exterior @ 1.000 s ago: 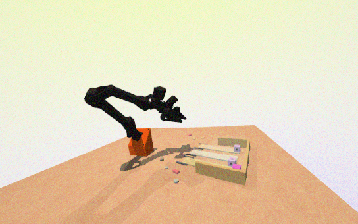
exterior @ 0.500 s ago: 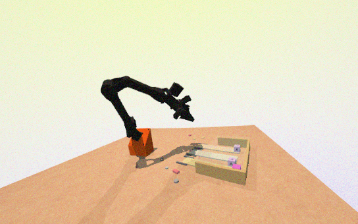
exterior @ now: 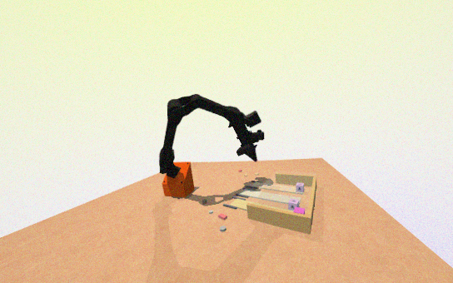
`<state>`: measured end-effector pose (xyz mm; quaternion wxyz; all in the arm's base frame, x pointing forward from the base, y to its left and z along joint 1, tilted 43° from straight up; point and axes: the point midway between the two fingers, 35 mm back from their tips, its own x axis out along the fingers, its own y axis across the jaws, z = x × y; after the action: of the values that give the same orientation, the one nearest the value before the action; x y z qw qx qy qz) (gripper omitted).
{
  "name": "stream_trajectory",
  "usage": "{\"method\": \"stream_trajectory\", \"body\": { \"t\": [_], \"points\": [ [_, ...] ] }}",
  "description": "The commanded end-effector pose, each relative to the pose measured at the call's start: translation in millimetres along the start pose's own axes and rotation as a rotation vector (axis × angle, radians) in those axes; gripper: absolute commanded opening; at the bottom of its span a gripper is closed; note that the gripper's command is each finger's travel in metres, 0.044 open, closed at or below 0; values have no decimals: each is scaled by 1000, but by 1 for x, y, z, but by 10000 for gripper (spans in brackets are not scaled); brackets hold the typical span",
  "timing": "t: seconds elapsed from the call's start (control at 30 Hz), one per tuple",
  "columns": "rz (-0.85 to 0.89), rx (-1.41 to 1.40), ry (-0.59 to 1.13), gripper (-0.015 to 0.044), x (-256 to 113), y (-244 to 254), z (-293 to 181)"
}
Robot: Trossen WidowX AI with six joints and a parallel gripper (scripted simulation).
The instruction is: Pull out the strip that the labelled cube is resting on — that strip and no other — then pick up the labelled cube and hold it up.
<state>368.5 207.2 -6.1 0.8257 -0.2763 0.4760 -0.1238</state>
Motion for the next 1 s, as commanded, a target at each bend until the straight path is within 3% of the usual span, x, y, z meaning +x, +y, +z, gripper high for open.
{"method": "stream_trajectory", "body": {
  "t": [0.0,0.17,0.97],
  "points": [
    [-81,125,212,0,37,18,-7],
    [-146,190,314,0,56,23,-13],
    [-149,192,318,0,77,18,-23]
  ]
}}
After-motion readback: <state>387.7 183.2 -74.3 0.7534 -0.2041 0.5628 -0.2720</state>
